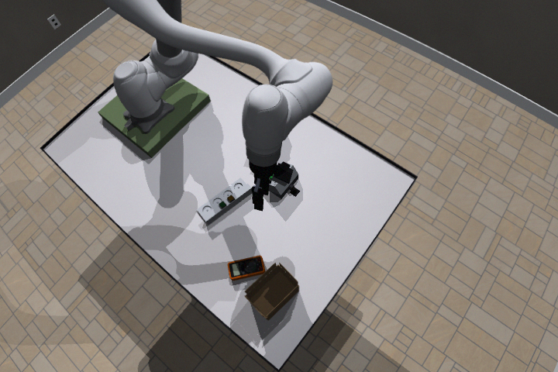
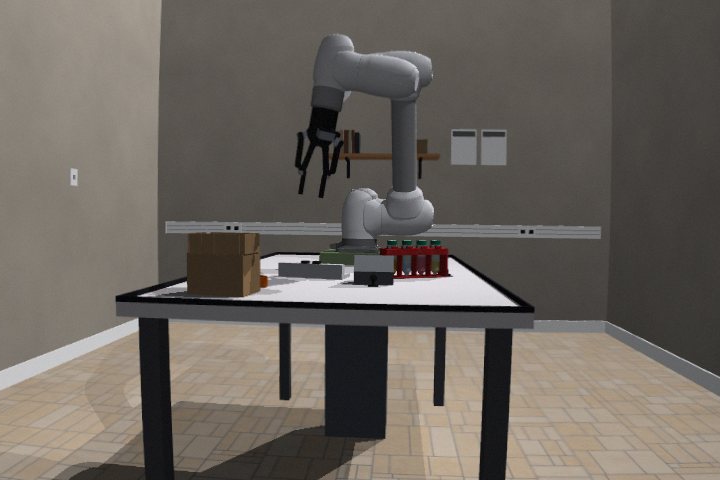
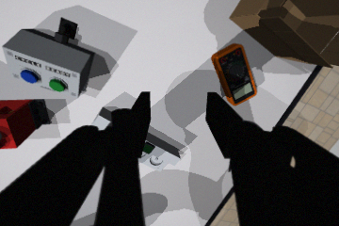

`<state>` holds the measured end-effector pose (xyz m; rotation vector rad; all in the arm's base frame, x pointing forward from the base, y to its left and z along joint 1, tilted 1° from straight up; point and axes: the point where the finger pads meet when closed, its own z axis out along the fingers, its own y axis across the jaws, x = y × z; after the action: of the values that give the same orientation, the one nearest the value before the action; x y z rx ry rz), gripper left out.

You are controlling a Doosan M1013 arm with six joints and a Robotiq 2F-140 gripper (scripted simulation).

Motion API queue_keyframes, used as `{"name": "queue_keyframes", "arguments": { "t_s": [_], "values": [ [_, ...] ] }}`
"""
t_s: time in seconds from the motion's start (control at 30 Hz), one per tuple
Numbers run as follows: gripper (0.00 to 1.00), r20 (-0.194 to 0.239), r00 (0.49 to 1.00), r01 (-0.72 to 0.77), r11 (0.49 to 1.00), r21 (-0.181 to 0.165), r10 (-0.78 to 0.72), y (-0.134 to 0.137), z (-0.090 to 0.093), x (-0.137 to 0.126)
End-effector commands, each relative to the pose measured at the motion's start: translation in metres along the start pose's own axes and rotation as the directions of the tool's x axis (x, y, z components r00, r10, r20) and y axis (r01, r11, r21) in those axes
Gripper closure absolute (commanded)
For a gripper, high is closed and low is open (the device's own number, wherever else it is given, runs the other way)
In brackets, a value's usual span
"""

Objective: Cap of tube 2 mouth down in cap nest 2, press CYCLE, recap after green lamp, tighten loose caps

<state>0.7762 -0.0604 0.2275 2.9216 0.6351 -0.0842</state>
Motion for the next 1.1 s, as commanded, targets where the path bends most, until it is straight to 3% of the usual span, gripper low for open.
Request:
{"name": "queue_keyframes", "arguments": {
  "t_s": [0.0,0.23,0.5,0.73,0.8,1.07],
  "values": [
    [0.59,-0.014,0.991,0.132,0.991,0.012,-0.131,-0.019,0.004,-0.008],
    [0.59,-0.022,0.975,0.222,0.975,0.018,-0.221,-0.033,0.008,-0.015],
    [0.59,-0.041,0.918,0.395,0.918,0.025,-0.394,-0.060,0.016,-0.029],
    [0.59,-0.063,0.832,0.554,0.832,0.026,-0.552,-0.086,0.023,-0.044],
    [0.59,-0.063,0.832,0.554,0.832,0.026,-0.552,-0.086,0.023,-0.044],
    [0.59,-0.084,0.719,0.694,0.720,0.020,-0.690,-0.114,0.032,-0.061]
  ]
}}
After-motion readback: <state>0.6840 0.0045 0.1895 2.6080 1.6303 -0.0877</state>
